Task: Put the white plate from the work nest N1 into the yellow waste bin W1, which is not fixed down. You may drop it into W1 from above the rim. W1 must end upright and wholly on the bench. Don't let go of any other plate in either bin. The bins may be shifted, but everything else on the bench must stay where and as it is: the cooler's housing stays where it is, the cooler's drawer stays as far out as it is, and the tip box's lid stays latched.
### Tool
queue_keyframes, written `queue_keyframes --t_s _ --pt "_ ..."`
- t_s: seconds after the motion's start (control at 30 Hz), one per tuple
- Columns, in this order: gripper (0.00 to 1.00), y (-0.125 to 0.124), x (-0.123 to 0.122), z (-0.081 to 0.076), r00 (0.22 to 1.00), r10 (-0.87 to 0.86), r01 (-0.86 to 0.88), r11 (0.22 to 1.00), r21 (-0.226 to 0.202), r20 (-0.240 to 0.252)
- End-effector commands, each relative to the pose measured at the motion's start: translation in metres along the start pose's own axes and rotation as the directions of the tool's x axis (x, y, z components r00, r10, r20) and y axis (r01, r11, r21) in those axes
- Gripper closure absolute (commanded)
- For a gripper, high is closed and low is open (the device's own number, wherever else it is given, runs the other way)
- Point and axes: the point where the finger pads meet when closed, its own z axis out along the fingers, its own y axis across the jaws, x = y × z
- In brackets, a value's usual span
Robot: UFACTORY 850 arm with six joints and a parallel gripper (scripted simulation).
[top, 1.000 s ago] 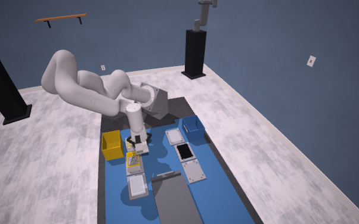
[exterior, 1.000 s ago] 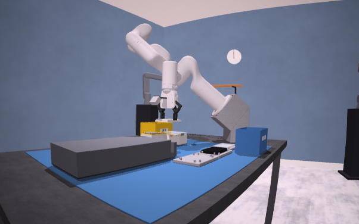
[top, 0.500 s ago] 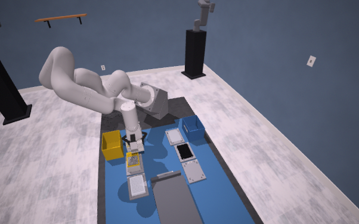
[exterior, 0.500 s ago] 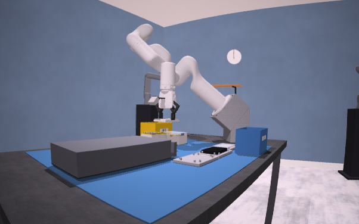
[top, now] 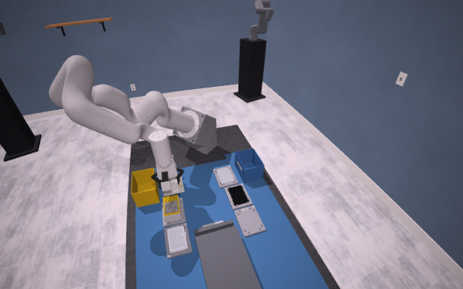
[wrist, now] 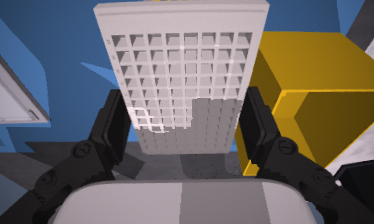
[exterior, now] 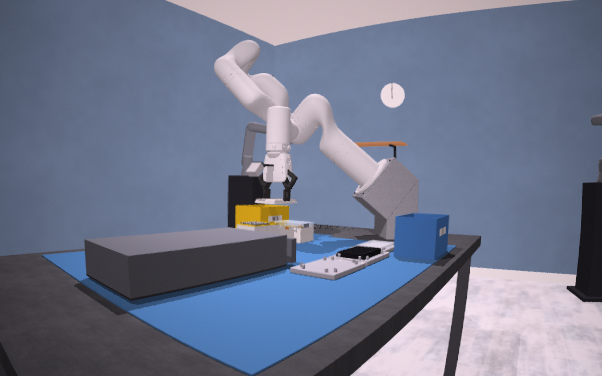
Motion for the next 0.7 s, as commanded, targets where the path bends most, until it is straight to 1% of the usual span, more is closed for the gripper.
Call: queue_keyframes --t_s 0.0,0.67 --pt "1.00 0.010 -0.006 0.000 1.000 0.000 0.000 1.000 0.001 -0.001" --pt "1.00 0.049 -0.033 0.000 1.000 0.000 0.000 1.000 0.001 -0.001"
